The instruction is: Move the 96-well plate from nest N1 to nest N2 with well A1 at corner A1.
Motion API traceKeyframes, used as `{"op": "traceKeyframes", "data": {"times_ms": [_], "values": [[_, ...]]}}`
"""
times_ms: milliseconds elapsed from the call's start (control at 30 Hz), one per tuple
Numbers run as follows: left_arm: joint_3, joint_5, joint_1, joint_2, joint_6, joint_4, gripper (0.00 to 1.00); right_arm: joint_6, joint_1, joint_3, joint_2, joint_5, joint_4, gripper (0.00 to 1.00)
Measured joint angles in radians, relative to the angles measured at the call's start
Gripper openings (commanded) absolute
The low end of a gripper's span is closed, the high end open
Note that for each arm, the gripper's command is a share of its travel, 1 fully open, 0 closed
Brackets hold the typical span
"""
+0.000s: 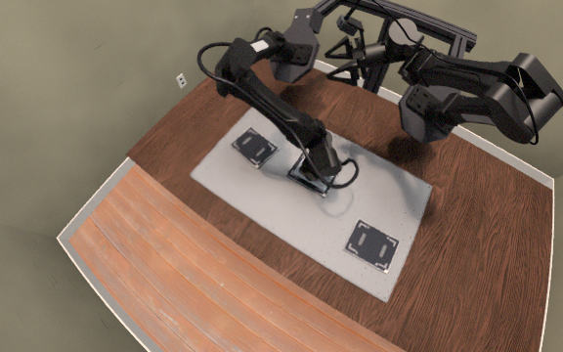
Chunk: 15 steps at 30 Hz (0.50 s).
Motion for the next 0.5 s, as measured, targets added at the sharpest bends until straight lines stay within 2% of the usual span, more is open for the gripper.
{"op": "traceKeyframes", "data": {"times_ms": [500], "values": [[0.0, 0.0, 0.0, 0.0, 0.0, 0.0, 1.0, -0.001, -0.001, 0.0, 0.0, 0.0, 0.007, 0.78]]}}
